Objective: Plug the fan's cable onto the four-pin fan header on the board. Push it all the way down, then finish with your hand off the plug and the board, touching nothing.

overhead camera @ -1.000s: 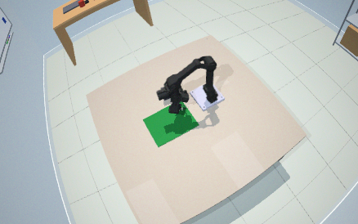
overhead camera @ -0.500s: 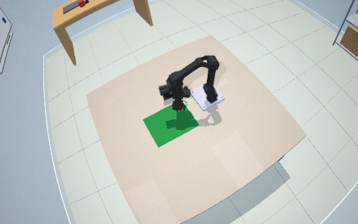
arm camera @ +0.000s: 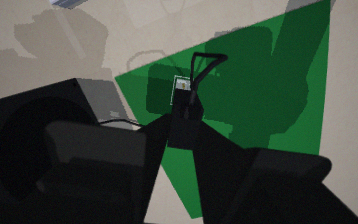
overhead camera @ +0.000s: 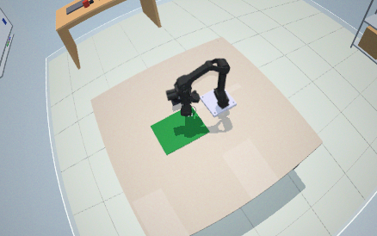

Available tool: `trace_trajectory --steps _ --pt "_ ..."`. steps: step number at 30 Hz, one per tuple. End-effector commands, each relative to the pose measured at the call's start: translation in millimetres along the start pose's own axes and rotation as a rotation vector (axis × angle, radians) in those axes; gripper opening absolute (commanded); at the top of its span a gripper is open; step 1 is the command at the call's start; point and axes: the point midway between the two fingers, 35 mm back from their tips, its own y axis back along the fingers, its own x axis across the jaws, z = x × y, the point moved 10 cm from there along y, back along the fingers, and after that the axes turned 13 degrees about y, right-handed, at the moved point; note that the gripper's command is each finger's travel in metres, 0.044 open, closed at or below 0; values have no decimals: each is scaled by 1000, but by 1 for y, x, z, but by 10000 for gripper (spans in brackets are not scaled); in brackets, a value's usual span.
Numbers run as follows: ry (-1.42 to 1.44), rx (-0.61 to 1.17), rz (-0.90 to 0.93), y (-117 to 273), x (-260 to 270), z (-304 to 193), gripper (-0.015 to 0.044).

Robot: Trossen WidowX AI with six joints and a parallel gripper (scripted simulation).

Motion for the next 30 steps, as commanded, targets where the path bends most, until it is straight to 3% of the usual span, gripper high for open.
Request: trace_trajectory --steps 1,5,30 --pt "6 0 -1 -3 0 0 0" --pt "6 0 -1 -22 0 -1 0" --pt "7 0 -1 -24 0 -1 0"
